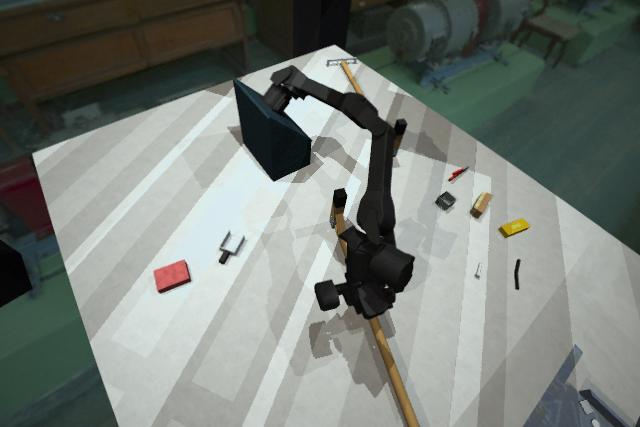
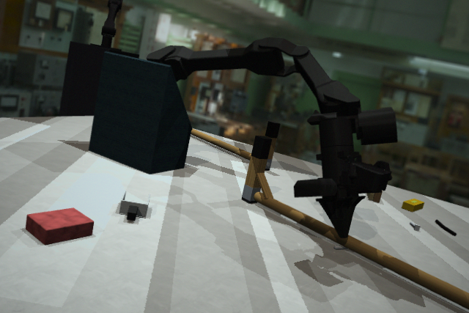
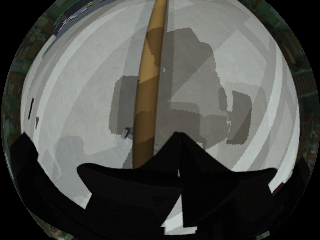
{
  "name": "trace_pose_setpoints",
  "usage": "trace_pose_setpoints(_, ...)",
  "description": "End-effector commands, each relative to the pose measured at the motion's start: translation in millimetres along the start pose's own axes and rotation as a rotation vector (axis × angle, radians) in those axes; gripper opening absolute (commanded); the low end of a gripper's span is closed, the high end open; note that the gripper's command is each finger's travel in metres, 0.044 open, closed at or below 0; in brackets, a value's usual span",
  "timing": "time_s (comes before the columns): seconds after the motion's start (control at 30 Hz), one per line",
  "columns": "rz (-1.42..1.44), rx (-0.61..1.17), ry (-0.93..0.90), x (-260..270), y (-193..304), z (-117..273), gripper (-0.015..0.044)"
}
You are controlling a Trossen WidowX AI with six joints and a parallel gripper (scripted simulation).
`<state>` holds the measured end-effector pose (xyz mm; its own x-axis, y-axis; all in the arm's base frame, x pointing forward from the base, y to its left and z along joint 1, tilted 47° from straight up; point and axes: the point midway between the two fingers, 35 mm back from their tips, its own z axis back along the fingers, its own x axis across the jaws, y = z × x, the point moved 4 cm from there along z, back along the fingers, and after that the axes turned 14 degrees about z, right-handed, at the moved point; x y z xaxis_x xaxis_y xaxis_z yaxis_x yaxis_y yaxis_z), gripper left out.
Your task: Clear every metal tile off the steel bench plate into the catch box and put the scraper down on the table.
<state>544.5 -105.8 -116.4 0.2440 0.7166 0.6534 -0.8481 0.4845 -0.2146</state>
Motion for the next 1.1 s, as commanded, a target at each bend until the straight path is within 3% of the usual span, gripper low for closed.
trace_pose_setpoints(0.0,0.016,-0.018,-0.009,4.3,-14.5,22.8,0.0000)
trace_pose_setpoints(0.37,0.017,-0.019,-0.009,0.1,-27.6,62.9,0.0000)
trace_pose_setpoints(0.73,0.022,-0.014,-0.010,-1.6,-27.9,67.5,0.0000)
trace_pose_setpoints(1.07,0.094,0.058,-0.032,-22.7,-20.7,101.8,0.0000)
